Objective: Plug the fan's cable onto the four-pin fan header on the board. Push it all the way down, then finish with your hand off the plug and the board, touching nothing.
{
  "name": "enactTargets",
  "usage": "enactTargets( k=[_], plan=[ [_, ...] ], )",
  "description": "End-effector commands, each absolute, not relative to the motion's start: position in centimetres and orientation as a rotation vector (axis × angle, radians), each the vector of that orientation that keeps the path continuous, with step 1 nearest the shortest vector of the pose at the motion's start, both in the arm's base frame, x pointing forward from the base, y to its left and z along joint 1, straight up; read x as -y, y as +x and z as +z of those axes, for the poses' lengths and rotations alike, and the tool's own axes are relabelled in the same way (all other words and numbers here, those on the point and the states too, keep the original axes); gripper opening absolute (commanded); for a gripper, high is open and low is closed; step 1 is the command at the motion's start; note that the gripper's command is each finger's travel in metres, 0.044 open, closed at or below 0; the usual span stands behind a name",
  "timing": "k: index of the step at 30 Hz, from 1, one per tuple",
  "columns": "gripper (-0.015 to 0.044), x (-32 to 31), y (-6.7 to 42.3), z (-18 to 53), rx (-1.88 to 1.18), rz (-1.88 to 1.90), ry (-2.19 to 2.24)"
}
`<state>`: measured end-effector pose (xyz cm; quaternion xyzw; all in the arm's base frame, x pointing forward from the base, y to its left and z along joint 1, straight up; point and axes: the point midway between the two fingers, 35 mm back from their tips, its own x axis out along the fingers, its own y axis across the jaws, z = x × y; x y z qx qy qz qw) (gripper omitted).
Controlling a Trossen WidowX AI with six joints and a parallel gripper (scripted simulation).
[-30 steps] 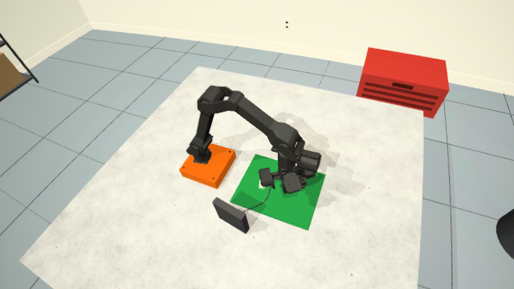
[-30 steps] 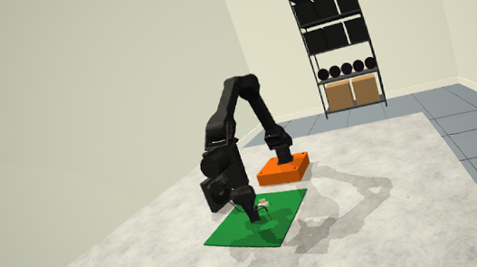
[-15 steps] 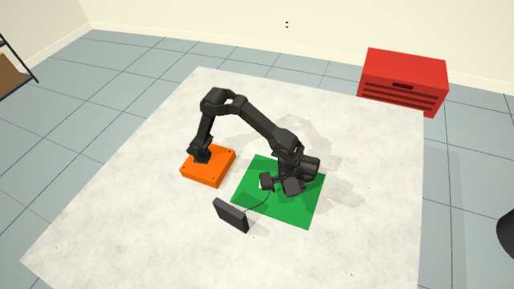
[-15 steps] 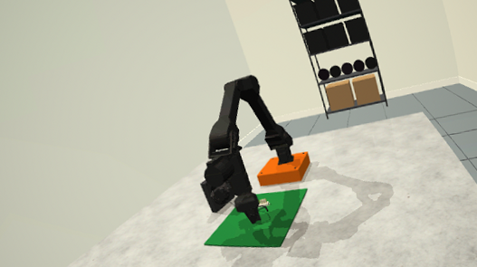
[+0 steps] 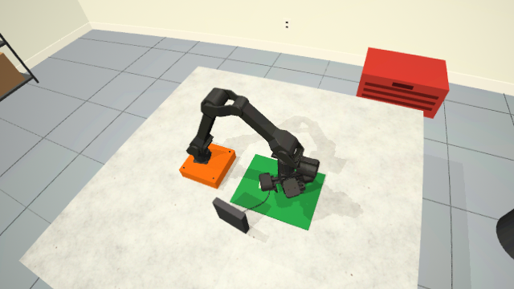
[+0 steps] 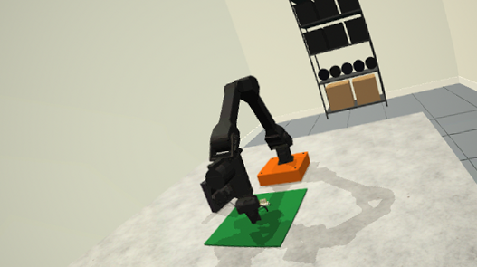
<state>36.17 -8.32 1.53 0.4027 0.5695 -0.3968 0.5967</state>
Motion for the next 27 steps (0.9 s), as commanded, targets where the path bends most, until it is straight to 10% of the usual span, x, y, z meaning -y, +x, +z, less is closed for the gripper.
enactTargets(
  k=[1,10,27],
  plan=[
    [0.0230,8.3,36.2,1.6,-1.321,-0.921,0.935],
    [0.0000,8.3,36.2,1.6,-1.321,-0.921,0.935],
    [0.0000,8.3,35.9,6.5,-1.356,-0.853,0.867]
  ],
)
